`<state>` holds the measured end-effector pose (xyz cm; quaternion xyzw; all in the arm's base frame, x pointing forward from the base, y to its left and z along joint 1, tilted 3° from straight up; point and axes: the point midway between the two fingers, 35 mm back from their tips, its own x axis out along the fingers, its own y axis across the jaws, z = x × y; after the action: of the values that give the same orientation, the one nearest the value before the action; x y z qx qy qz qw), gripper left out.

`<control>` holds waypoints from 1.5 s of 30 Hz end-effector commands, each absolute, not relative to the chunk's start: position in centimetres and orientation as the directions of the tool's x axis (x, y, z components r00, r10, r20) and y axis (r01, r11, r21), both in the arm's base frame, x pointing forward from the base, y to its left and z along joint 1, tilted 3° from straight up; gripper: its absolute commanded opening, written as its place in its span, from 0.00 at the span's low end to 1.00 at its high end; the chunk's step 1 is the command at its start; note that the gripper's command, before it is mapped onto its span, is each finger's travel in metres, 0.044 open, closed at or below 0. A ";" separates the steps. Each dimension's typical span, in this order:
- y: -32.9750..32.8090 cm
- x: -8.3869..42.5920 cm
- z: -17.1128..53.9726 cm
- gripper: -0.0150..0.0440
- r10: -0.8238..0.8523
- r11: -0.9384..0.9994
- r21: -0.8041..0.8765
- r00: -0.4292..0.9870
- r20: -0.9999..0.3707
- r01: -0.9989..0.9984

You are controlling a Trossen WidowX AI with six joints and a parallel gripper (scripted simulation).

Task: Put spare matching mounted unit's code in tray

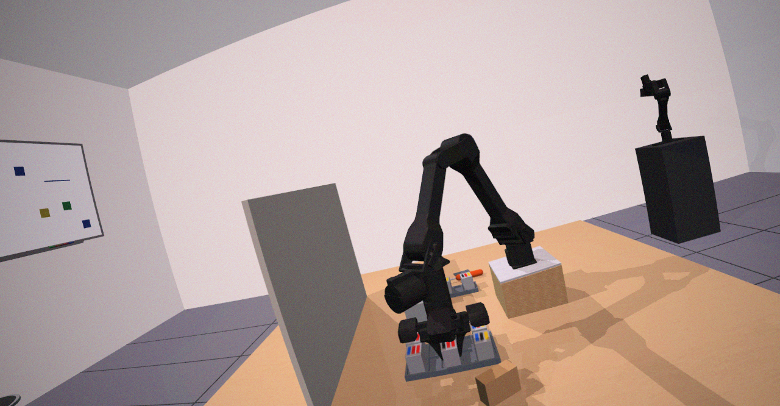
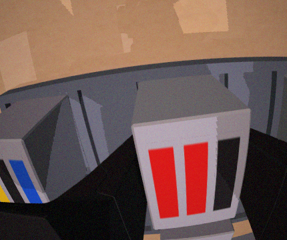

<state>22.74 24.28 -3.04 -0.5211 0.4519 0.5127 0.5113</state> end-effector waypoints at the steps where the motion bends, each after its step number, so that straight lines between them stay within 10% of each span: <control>1: 24.3 22.8 -3.0 0.25 0.054 -0.069 -0.070 0.066 -0.996 -0.995; 45: 23.5 22.9 12.2 0.25 0.052 -0.071 -0.074 0.070 -0.996 -0.995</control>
<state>21.80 24.18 11.98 -0.5248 0.4502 0.5129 0.5087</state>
